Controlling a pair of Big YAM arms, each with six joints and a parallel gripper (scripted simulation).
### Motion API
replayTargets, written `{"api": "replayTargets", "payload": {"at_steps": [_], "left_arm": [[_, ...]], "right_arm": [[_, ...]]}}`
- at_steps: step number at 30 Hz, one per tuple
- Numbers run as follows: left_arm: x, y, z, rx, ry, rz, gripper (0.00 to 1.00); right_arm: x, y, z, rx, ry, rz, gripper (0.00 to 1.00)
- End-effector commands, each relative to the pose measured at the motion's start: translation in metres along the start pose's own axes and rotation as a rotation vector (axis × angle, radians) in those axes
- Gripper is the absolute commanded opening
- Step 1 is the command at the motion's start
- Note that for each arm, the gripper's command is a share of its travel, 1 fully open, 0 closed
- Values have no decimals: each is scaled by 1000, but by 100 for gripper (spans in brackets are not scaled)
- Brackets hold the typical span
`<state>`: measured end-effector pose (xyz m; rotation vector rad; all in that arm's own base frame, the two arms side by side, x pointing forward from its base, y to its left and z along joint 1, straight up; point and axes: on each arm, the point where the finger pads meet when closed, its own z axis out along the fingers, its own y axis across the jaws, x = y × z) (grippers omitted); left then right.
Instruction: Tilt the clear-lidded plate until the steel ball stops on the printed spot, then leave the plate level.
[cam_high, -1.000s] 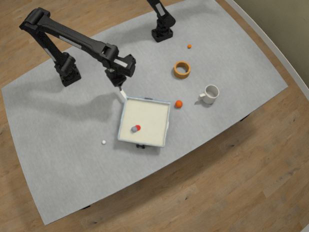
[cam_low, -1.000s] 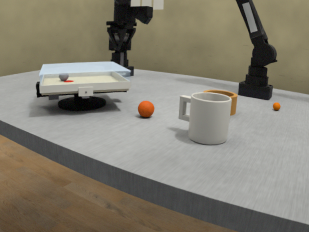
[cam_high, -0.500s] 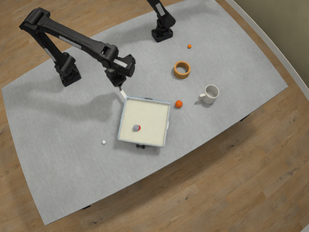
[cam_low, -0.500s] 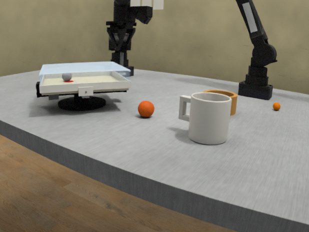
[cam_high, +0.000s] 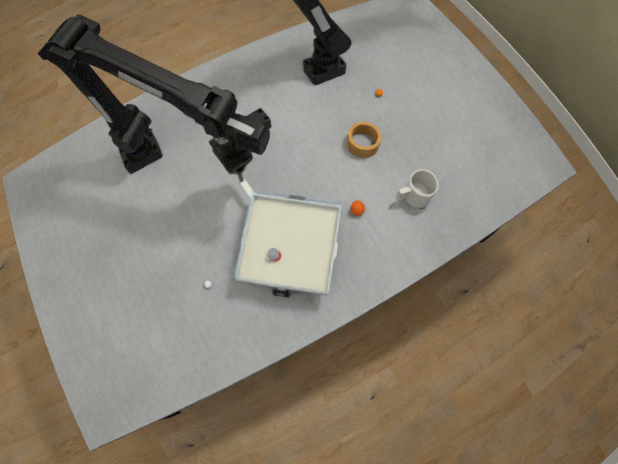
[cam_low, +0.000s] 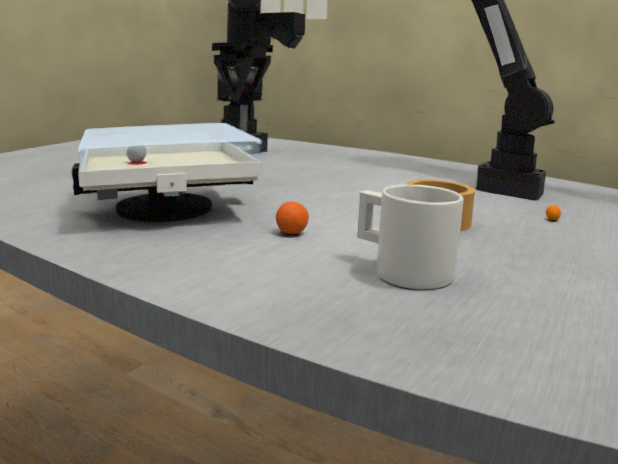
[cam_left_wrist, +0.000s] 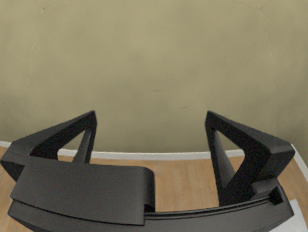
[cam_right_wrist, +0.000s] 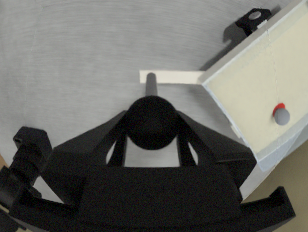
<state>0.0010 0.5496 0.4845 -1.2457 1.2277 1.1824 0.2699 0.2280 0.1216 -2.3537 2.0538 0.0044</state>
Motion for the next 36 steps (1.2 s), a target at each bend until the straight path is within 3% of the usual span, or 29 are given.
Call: {"api": "replayTargets", "payload": {"at_steps": [1, 29, 30, 36], "left_arm": [[-16, 7, -5, -9, -39, 13, 100], [-16, 7, -5, -9, -39, 13, 100], [-16, 7, -5, -9, -39, 13, 100], [-16, 7, -5, -9, -39, 13, 100]], "right_arm": [[14, 1, 6, -26, 26, 6, 0], [6, -8, -2, -10, 16, 6, 0], [6, -8, -2, -10, 16, 6, 57], [6, -8, -2, -8, 13, 6, 57]]}}
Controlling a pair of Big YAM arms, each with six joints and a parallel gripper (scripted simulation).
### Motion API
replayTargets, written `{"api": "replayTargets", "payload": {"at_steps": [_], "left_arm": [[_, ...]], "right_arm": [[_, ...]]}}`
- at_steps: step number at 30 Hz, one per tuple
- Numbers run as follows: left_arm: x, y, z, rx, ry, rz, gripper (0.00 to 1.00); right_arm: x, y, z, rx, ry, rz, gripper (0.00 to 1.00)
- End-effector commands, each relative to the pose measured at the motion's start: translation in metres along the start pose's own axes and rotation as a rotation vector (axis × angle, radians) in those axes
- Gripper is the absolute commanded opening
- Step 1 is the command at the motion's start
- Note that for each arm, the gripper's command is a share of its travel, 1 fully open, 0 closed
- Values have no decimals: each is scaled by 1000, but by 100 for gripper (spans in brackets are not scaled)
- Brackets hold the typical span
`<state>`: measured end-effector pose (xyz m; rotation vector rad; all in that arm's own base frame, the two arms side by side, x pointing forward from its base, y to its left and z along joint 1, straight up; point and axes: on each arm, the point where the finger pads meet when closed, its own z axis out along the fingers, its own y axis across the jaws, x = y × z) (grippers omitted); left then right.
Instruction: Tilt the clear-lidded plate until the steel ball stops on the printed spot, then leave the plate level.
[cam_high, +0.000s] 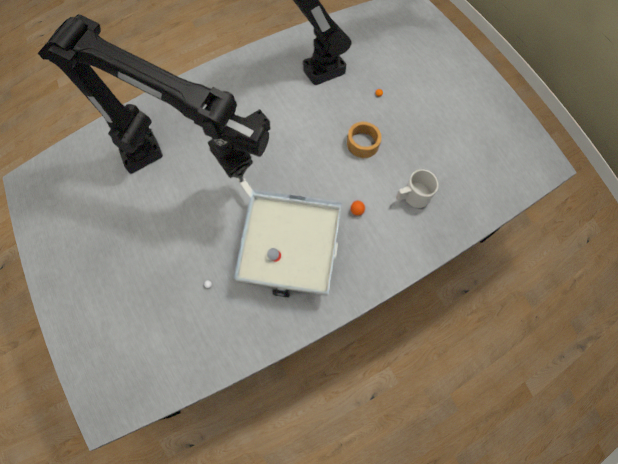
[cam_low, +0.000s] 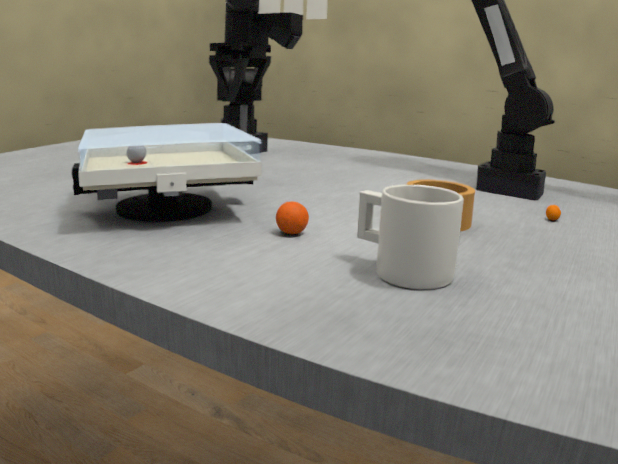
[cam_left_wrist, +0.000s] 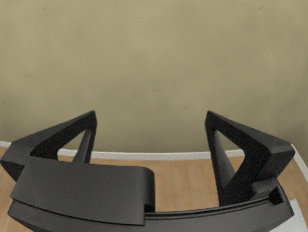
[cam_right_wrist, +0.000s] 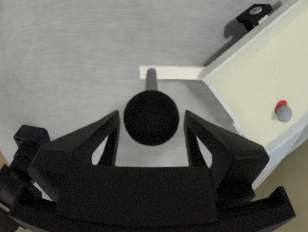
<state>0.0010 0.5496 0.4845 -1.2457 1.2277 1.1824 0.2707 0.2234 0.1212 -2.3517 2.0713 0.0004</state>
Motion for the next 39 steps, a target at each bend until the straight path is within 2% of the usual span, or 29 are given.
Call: {"api": "replayTargets", "payload": {"at_steps": [1, 30, 35, 39], "left_arm": [[-16, 7, -5, -9, -39, 13, 100], [-16, 7, -5, -9, -39, 13, 100], [-16, 7, -5, -9, -39, 13, 100], [-16, 7, -5, -9, -39, 13, 100]], "right_arm": [[1, -8, -2, -2, 5, -3, 57], [-1, -7, -3, -2, 5, -10, 57], [-3, -9, -6, 3, 2, -10, 57], [-8, -17, -18, 26, -12, -10, 57]]}}
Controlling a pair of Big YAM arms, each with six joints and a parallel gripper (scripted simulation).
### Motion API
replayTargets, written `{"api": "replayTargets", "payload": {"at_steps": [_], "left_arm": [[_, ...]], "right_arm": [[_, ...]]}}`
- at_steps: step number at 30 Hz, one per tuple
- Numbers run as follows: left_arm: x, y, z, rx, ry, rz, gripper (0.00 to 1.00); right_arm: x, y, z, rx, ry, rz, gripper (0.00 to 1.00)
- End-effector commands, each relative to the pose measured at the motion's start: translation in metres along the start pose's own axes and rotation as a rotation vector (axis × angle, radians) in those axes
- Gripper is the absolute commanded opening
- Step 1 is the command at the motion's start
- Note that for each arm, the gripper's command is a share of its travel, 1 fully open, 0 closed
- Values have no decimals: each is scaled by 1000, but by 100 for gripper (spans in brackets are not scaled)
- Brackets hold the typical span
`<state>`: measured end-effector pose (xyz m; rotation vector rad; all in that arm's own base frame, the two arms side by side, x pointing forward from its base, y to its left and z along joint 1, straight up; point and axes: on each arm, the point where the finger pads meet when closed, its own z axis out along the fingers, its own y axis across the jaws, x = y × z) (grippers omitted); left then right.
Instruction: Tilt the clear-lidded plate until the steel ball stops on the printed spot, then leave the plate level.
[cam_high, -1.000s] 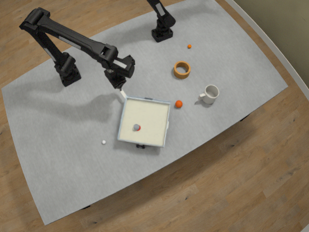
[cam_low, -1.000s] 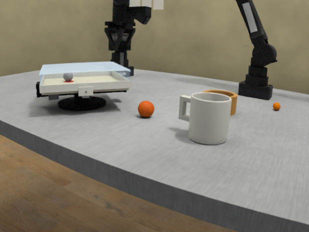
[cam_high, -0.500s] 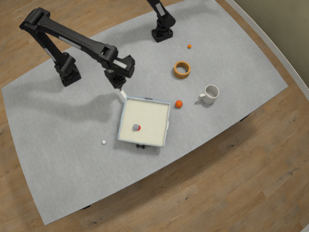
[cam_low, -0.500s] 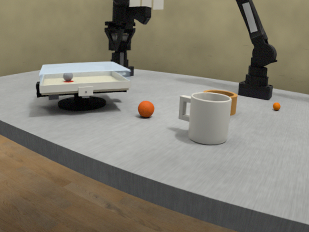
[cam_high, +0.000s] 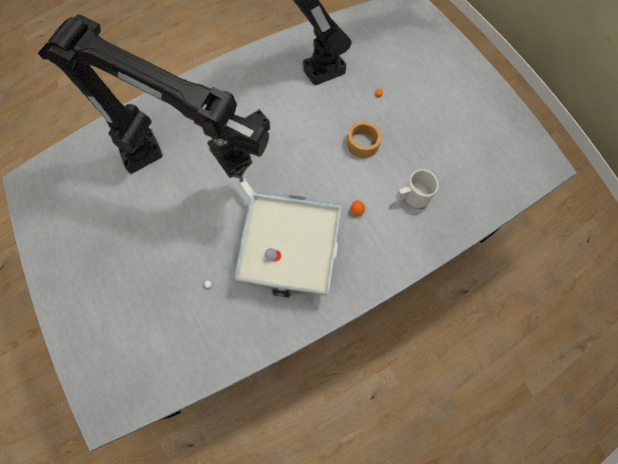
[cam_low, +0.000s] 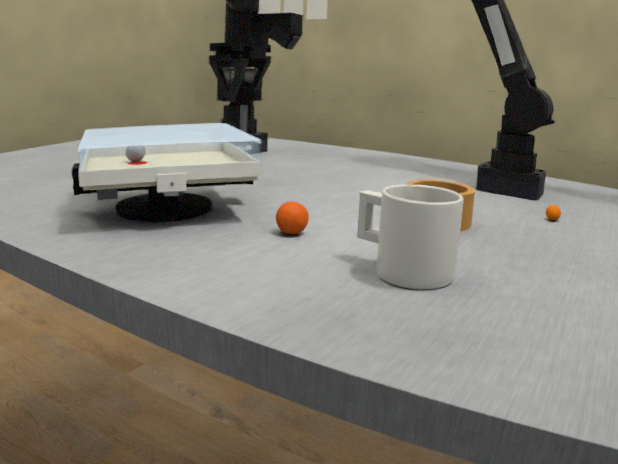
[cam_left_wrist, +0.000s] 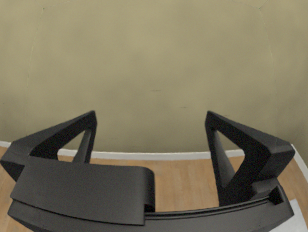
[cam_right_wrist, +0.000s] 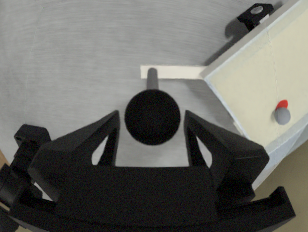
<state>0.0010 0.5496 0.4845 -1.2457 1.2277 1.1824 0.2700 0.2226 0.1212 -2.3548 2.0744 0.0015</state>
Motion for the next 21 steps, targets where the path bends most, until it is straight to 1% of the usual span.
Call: {"api": "replayTargets", "payload": {"at_steps": [1, 6, 10, 13, 14, 17, 21], "left_arm": [[-16, 7, -5, -9, -39, 13, 100], [-16, 7, -5, -9, -39, 13, 100], [-16, 7, -5, -9, -39, 13, 100], [-16, 7, -5, -9, -39, 13, 100], [-16, 7, -5, -9, -39, 13, 100], [-16, 7, -5, -9, -39, 13, 100], [-16, 7, -5, -9, -39, 13, 100]], "right_arm": [[-8, -18, -20, 33, -17, -10, 57], [-8, -18, -33, 55, -31, -10, 57], [-8, -17, -39, 55, -31, -10, 57], [-8, -17, -40, 53, -29, -10, 57], [-8, -18, -33, 32, -16, -10, 57], [-8, -17, -47, 53, -30, -10, 57], [-7, -16, -56, 56, -31, -10, 57]]}}
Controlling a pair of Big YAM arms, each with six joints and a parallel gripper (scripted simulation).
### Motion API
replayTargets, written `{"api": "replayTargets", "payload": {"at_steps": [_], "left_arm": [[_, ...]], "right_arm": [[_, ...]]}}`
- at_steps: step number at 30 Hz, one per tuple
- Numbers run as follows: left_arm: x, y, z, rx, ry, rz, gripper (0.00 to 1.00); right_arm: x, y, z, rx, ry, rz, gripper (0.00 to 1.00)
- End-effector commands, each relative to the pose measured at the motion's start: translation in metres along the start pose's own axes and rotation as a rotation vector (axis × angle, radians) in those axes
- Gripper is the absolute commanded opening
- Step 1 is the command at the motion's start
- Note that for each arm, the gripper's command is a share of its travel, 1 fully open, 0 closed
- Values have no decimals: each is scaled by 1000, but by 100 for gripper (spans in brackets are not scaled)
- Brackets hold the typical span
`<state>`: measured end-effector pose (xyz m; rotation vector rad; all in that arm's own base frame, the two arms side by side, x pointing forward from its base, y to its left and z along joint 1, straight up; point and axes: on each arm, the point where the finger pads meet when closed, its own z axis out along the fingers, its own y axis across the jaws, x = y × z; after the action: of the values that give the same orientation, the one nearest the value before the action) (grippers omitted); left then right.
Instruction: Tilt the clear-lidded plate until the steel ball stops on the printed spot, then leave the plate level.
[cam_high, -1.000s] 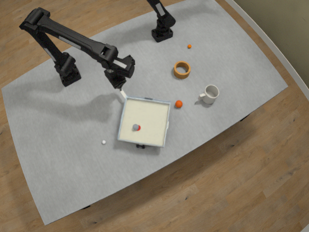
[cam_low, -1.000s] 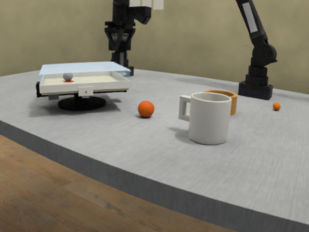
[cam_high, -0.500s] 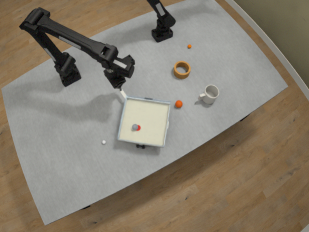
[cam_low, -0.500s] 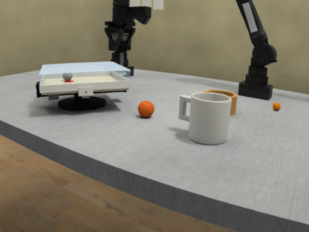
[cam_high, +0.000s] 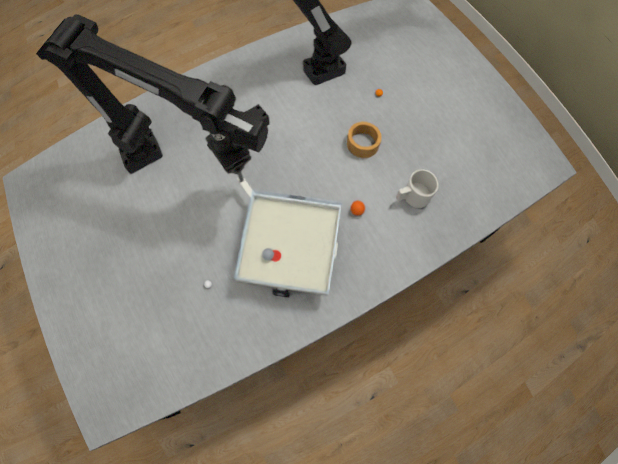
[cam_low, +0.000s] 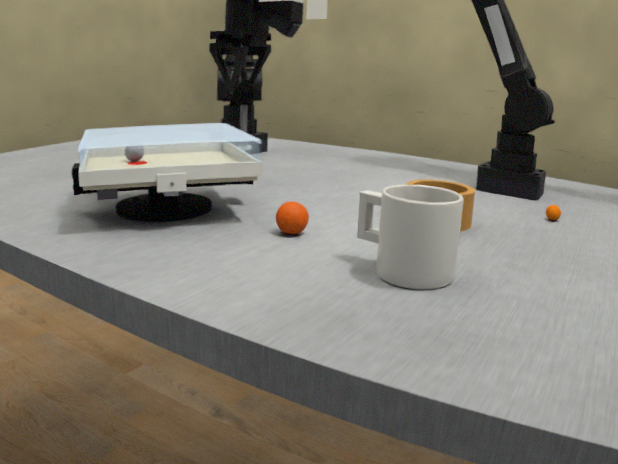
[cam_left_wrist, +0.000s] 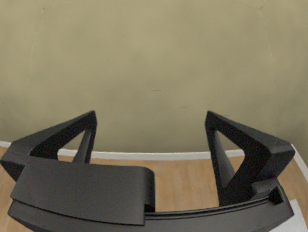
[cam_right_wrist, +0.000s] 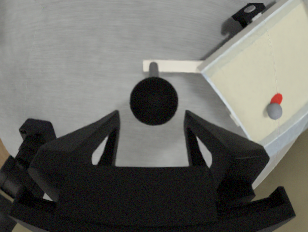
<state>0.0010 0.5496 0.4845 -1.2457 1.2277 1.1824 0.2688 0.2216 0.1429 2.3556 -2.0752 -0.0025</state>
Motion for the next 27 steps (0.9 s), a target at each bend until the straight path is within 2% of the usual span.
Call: {"api": "replayTargets", "payload": {"at_steps": [1, 7, 10, 16, 27], "left_arm": [[-16, 7, -5, -9, -39, 13, 100], [-16, 7, -5, -9, -39, 13, 100], [-16, 7, -5, -9, -39, 13, 100], [-16, 7, -5, -9, -39, 13, 100], [-16, 7, -5, -9, -39, 13, 100]], "right_arm": [[-8, -17, -36, 61, -35, -10, 57], [-8, -17, -47, 61, -35, -10, 57], [-8, -18, -42, 44, -24, -10, 57], [-7, -16, -58, 61, -35, -10, 57], [-7, -16, -62, 54, -30, -10, 57]]}}
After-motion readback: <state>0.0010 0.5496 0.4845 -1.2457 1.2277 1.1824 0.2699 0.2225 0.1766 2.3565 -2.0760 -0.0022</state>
